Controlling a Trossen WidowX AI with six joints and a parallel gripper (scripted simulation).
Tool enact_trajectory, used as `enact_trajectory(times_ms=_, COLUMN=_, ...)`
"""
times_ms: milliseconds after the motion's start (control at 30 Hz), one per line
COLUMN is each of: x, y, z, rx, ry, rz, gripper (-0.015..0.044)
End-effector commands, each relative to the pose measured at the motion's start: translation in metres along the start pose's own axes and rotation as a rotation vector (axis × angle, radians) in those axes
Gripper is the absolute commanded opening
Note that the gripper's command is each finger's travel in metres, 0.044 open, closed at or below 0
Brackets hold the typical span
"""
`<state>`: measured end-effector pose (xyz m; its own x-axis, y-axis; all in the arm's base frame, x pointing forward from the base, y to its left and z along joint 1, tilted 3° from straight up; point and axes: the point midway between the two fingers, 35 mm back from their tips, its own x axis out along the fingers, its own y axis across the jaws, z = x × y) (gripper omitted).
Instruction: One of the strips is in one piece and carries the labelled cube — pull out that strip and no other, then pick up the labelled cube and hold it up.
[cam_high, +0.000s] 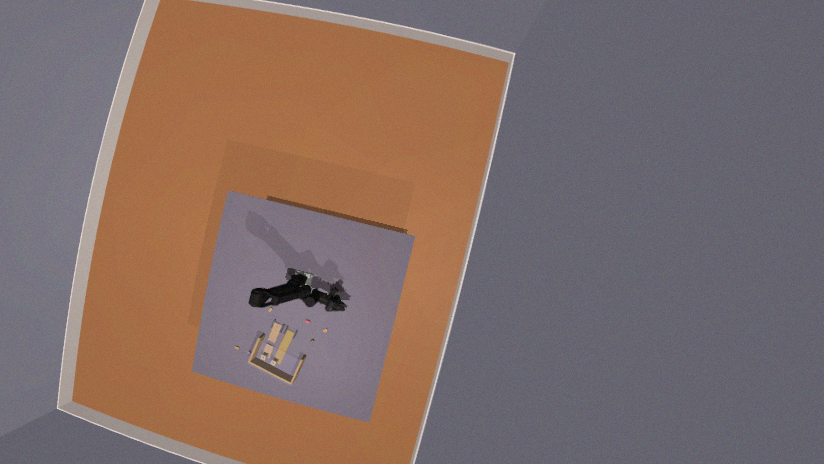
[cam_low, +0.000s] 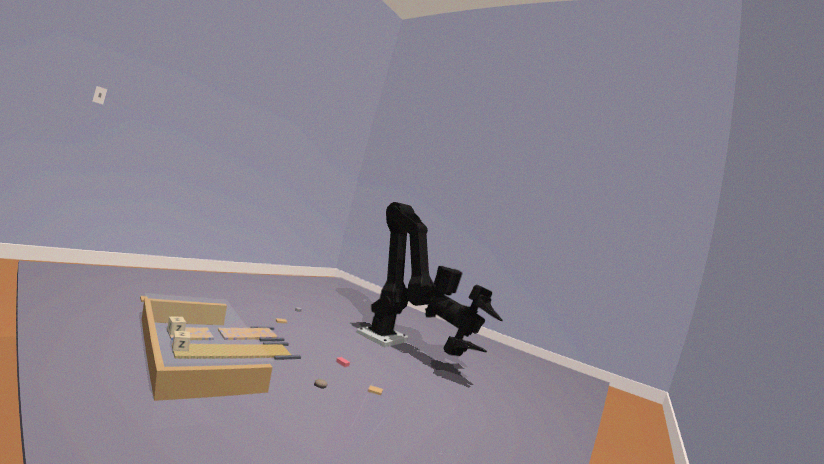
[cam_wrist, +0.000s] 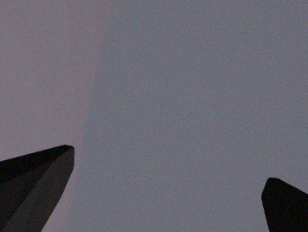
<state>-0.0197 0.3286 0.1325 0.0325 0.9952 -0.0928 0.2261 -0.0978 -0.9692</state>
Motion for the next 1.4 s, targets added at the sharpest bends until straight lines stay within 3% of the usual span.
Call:
enact_trajectory(times_ms=0, x=0.000, y=0.000, z=-0.001, rx=0.005, ry=0.003, rz=0.001, gripper=0.0400)
enact_trajectory(times_ms=133, x=0.007, y=0.002, z=-0.031, rx=0.123, ry=0.081, rz=0.033, gripper=0.0400)
enact_trajectory(times_ms=400, x=-0.002, y=0.014, z=-0.155, rx=0.607, ry=0.433, rz=0.091, gripper=0.0400)
enact_trajectory(times_ms=567, x=-0.040, y=0.021, z=-0.230, rx=0.924, ry=0.695, rz=0.062, gripper=0.0400)
enact_trajectory(times_ms=767, x=-0.112, y=0.025, z=-0.299, rx=1.288, ry=1.013, rz=-0.071, gripper=0.0400)
enact_trajectory(times_ms=1133, x=-0.271, y=0.013, z=-0.337, rx=1.836, ry=1.542, rz=-0.598, gripper=0.0400)
enact_trajectory(times_ms=1367, x=-0.280, y=0.011, z=-0.336, rx=1.861, ry=1.569, rz=-0.641, gripper=0.0400)
